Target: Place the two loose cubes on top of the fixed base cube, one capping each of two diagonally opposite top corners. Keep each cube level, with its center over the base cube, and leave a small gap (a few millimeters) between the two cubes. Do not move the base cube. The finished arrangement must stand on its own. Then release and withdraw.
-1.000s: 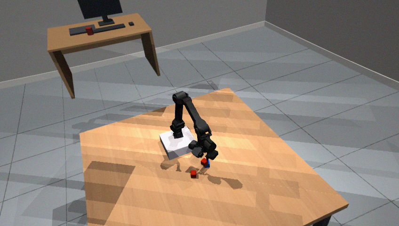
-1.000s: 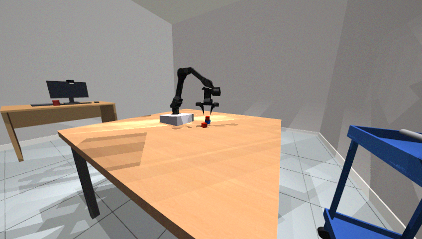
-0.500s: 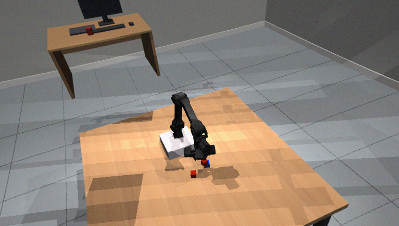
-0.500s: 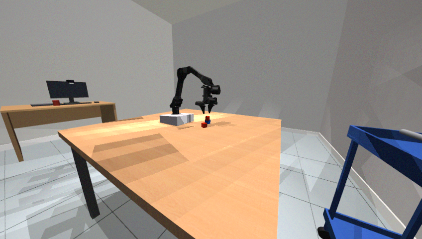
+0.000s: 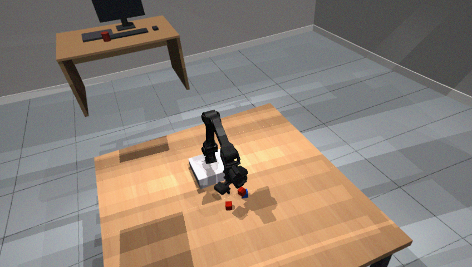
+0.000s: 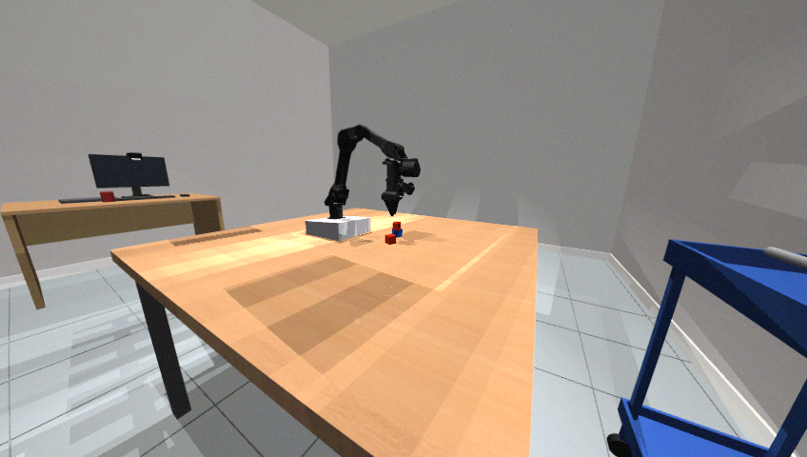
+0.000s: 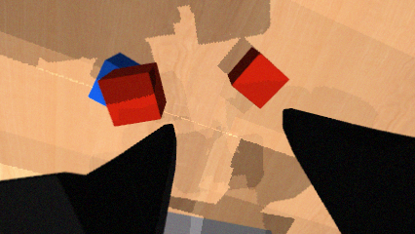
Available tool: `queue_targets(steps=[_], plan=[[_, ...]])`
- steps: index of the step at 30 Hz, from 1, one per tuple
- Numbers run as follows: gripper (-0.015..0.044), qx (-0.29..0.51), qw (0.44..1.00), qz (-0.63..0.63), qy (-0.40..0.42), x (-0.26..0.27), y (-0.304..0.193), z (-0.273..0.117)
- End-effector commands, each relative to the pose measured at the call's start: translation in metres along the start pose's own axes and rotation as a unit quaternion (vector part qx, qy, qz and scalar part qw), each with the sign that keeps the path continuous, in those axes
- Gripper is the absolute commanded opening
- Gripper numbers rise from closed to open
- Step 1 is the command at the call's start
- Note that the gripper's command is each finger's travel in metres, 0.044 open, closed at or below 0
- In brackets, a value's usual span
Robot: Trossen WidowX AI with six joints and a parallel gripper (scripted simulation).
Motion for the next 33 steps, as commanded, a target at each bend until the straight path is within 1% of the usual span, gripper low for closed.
queue_targets(steps=[1,6,13,20,22,26,33], plan=[[0.0265,-0.001,0.995,-0.096,-0.004,-0.009,-0.002,-0.006],[0.0265,-0.001,0.976,-0.217,-0.005,-0.018,-0.007,-0.01],[0.0265,0.0,0.931,-0.366,-0.005,-0.03,-0.013,-0.016],[0.0265,0.0,0.929,-0.369,-0.005,-0.03,-0.013,-0.015],[0.0265,0.0,0.929,-0.369,-0.005,-0.031,-0.012,-0.001],[0.0265,0.0,0.929,-0.369,-0.005,-0.031,-0.013,0.039],[0.0265,0.0,0.929,-0.369,-0.005,-0.031,-0.013,0.053]])
Point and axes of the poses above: the point midway between the two fingers, 35 mm back from their tips, its own z axis out along the fingers, its own x axis across the jaws, y = z × x, the point moved 10 cm from there along -z, back along the fingers, and after that the axes turned 13 degrees about -z, right-handed, at the moved point
